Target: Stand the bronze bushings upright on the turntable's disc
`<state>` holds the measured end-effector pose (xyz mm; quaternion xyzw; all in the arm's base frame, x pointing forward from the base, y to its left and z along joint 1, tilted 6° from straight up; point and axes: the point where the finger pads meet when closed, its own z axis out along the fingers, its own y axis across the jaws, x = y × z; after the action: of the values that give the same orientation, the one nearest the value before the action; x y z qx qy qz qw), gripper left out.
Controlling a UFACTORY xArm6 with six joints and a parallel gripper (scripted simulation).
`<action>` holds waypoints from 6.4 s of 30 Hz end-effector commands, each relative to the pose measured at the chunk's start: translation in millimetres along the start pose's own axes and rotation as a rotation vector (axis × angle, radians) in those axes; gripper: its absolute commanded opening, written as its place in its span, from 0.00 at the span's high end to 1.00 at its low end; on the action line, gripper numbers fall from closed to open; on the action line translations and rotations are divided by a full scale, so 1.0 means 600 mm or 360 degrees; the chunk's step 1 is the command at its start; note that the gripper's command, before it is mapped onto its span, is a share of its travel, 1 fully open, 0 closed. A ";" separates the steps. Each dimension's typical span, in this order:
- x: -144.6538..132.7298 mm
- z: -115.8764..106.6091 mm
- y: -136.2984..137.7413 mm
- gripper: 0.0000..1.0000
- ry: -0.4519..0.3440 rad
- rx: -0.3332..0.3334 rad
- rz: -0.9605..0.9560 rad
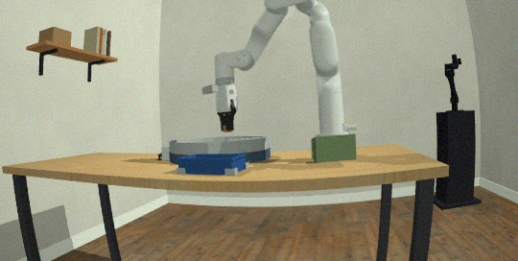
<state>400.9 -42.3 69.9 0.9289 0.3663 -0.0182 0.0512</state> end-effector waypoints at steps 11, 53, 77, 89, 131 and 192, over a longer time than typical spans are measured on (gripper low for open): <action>0.002 0.039 0.006 1.00 0.0009 -0.0009 0.0001; 0.002 0.092 0.006 1.00 0.0009 -0.0009 0.0001; 0.002 0.093 0.006 1.00 0.0009 -0.0009 0.0001; 0.002 0.100 0.006 1.00 0.0009 -0.0009 0.0001; 0.002 0.102 0.006 0.58 0.0009 -0.0009 0.0001; 0.054 0.010 -0.082 0.59 0.0007 -0.0011 -0.0440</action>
<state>395.7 -14.4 58.9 0.8998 0.4327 -0.0206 0.0516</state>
